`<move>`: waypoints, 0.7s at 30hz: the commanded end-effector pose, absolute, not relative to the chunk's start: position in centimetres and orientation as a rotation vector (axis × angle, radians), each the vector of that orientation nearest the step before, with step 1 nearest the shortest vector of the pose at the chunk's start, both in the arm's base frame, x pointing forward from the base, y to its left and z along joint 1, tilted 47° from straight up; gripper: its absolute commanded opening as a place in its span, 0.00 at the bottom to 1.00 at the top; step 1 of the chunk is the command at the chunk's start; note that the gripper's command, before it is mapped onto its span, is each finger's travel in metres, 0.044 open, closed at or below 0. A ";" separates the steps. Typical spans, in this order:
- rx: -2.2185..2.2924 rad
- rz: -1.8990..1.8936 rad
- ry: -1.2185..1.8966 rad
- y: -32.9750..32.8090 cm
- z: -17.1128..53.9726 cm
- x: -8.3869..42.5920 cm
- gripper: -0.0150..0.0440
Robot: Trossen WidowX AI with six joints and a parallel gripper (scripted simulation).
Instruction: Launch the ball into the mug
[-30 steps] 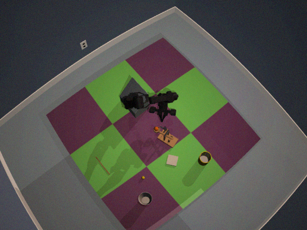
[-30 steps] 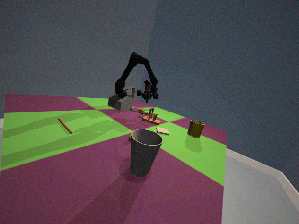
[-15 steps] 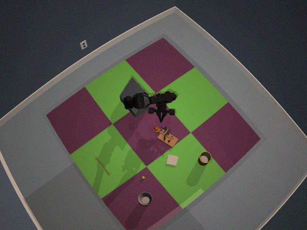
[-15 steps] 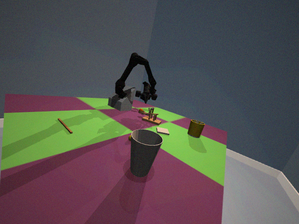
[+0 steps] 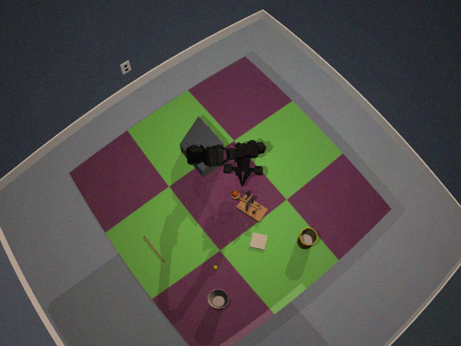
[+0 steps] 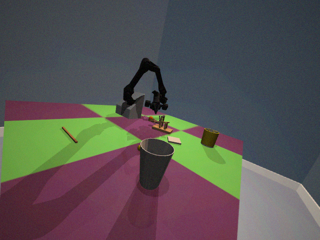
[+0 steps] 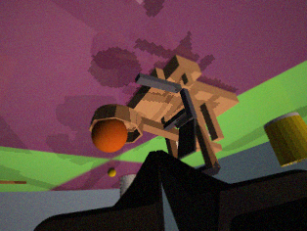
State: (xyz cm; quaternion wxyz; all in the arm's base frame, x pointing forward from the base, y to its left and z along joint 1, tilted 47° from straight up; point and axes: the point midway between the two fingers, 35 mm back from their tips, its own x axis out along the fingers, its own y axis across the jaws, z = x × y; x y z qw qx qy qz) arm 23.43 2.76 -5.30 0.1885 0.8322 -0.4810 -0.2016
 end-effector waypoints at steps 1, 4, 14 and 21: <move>2.338 -0.566 -1.344 2.4 -5.7 23.5 0.25; 2.339 -0.567 -1.343 2.0 -6.1 23.5 0.25; 2.339 -0.567 -1.342 0.9 -7.3 23.4 0.25; 2.339 -0.564 -1.342 0.0 -8.1 23.3 0.25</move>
